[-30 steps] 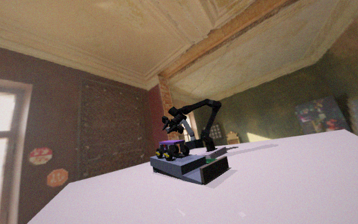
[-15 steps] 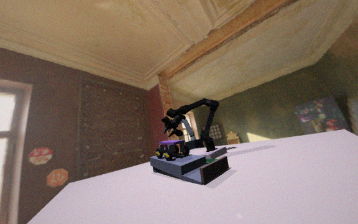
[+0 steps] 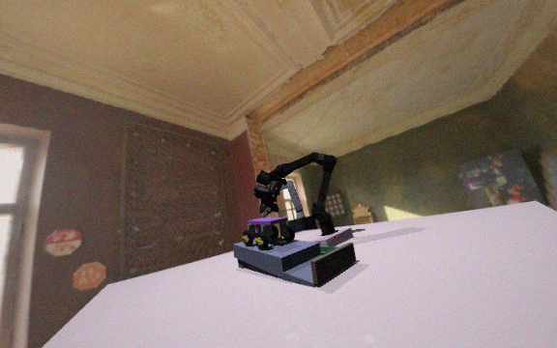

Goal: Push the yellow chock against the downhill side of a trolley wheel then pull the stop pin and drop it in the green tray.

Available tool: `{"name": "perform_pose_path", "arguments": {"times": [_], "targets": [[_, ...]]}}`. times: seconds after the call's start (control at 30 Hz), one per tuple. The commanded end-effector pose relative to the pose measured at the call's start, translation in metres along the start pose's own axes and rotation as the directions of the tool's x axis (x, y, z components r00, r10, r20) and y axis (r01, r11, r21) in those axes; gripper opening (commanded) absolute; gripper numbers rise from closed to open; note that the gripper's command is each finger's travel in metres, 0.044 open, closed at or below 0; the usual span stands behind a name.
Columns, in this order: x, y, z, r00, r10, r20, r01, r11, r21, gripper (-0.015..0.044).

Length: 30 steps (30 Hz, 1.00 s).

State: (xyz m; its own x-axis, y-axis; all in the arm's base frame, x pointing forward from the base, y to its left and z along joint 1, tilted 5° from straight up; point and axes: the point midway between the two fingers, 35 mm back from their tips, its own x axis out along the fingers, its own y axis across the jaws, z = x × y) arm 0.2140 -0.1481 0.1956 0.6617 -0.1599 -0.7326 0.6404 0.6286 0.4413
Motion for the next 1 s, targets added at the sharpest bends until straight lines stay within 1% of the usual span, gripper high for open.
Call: {"name": "perform_pose_path", "arguments": {"times": [0.0,0.13,0.27,0.53,0.77,0.97], "targets": [[0.003,-0.005,-0.002,0.999,-0.036,-0.034,0.029,0.982,-0.188,0.0190],[0.005,-0.009,-0.006,0.995,-0.071,-0.065,0.041,0.927,-0.372,0.0190],[0.006,-0.014,-0.009,0.990,-0.104,-0.097,0.035,0.839,-0.543,0.0190],[0.008,-0.022,-0.016,0.972,-0.172,-0.161,-0.034,0.576,-0.817,0.0190],[0.008,-0.030,-0.022,0.949,-0.230,-0.217,-0.149,0.280,-0.948,0.0190],[0.008,-0.036,-0.027,0.924,-0.279,-0.264,-0.273,0.007,-0.962,0.0190]]}}
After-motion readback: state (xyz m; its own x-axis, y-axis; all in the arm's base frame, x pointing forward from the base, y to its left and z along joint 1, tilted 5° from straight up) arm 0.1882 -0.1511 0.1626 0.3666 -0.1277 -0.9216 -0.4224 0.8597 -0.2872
